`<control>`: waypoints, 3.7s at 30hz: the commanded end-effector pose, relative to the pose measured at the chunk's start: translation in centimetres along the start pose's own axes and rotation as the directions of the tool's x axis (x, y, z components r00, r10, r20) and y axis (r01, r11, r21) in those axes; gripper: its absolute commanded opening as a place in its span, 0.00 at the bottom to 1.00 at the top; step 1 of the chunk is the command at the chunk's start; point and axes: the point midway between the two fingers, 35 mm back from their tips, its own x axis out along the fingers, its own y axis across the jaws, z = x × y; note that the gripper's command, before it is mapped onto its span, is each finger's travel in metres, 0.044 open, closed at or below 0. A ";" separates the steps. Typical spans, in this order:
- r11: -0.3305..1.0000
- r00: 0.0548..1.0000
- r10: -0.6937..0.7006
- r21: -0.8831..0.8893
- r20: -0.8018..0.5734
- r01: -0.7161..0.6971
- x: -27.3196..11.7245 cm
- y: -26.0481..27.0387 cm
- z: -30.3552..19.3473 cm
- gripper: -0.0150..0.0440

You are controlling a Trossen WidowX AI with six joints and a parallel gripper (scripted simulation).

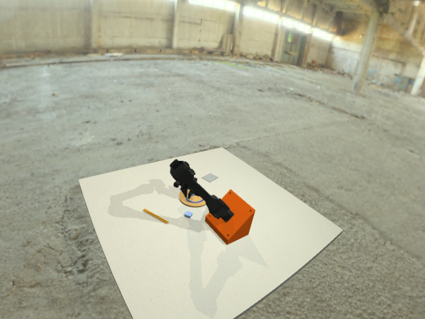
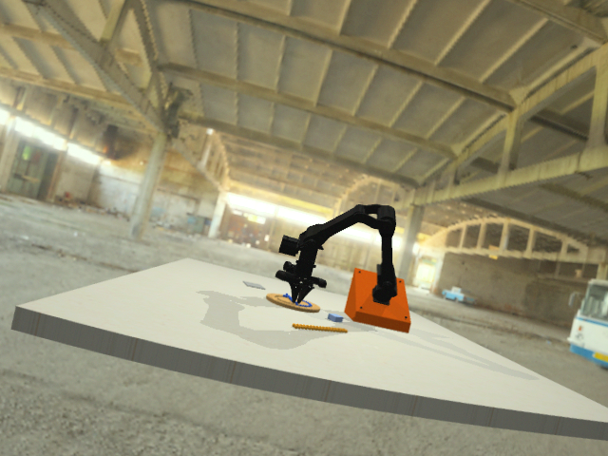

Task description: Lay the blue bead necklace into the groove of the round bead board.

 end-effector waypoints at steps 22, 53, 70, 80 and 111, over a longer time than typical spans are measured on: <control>1.000 1.000 0.001 -0.001 0.000 -0.001 0.0 0.0 0.0 0.25; 1.000 1.000 -0.002 0.005 -0.007 0.002 0.2 1.2 -0.8 0.25; 1.000 1.000 0.004 0.002 -0.001 -0.004 -0.2 1.3 -0.7 0.79; 1.000 1.000 -0.002 0.005 -0.006 0.002 -0.6 1.2 -0.7 1.00; 0.897 1.000 -0.003 0.443 -0.005 0.005 -3.4 0.9 0.4 0.46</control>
